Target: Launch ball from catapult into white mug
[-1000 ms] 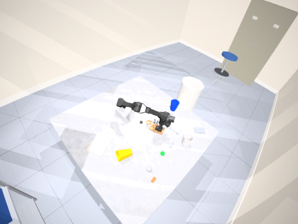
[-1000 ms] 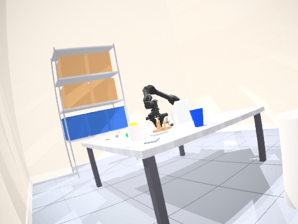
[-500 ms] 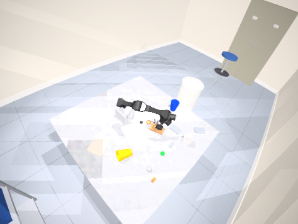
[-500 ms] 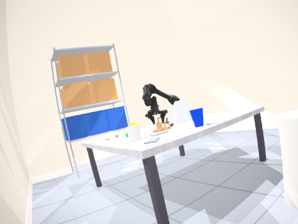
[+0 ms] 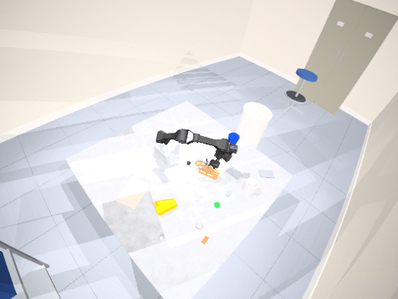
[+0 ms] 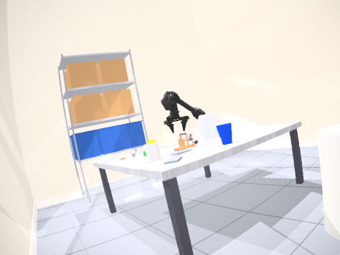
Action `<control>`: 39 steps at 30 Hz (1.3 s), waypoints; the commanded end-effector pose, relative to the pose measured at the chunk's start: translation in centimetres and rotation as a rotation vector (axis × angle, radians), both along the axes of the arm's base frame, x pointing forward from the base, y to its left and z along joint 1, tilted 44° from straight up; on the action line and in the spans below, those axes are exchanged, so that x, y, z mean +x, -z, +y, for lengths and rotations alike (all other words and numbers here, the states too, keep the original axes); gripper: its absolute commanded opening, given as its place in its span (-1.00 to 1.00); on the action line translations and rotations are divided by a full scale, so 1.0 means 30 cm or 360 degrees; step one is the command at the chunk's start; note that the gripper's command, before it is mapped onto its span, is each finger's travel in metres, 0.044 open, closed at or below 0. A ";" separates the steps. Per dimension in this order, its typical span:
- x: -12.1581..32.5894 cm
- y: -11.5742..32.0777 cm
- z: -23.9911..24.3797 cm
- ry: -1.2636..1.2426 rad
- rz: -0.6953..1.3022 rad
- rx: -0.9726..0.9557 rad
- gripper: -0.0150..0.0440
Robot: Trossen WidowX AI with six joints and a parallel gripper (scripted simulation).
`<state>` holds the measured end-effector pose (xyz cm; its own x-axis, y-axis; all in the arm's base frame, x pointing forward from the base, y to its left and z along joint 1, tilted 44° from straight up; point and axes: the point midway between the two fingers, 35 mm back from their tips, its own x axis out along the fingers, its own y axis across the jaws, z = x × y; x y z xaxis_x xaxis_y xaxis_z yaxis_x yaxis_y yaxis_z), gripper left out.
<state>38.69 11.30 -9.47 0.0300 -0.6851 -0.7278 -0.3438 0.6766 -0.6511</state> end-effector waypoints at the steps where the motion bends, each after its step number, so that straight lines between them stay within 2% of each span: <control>1: -0.001 0.063 -0.069 0.0005 0.0001 -0.0006 1.00; 39: 0.003 0.206 -0.209 0.0005 0.0000 -0.0011 1.00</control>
